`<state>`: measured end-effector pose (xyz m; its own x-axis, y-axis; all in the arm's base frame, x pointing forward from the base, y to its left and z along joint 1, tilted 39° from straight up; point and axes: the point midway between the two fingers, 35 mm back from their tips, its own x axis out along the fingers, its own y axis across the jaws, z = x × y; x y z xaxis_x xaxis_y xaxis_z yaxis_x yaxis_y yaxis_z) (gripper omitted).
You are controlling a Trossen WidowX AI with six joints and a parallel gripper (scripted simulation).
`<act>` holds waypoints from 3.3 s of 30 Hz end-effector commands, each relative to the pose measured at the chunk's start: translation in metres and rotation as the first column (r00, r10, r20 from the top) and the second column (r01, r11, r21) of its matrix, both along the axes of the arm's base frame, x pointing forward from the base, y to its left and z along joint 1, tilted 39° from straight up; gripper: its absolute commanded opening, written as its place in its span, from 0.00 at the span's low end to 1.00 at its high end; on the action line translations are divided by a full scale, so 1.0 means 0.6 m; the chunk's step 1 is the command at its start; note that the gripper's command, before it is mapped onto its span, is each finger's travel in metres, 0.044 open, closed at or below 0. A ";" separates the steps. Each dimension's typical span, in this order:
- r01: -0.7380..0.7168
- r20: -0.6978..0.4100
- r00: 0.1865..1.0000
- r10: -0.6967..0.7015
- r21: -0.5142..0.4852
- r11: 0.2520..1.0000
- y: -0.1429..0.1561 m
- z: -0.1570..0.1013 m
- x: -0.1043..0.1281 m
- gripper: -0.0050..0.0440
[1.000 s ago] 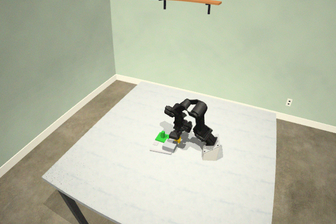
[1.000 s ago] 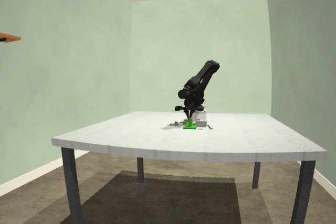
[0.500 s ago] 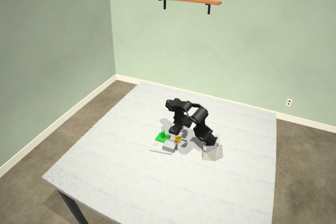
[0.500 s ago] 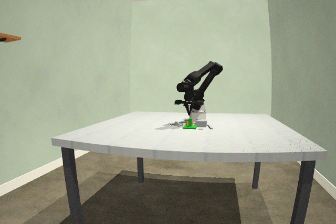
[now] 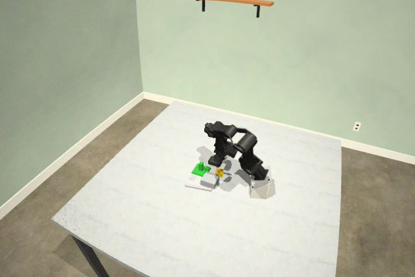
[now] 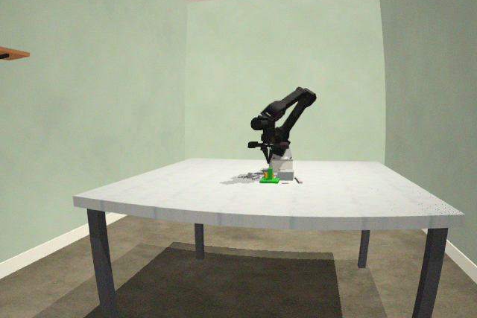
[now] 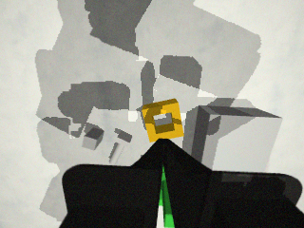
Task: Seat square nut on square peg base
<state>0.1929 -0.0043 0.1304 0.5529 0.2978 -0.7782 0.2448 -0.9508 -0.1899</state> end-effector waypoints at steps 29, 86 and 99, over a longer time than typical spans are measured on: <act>-0.614 -0.131 0.301 0.945 -0.785 0.086 0.005 -0.006 -0.001 0.76; -0.545 -0.251 0.124 0.960 -0.826 -0.146 0.033 -0.078 0.050 0.65; -0.545 -0.251 0.124 0.960 -0.826 -0.146 0.033 -0.078 0.050 0.50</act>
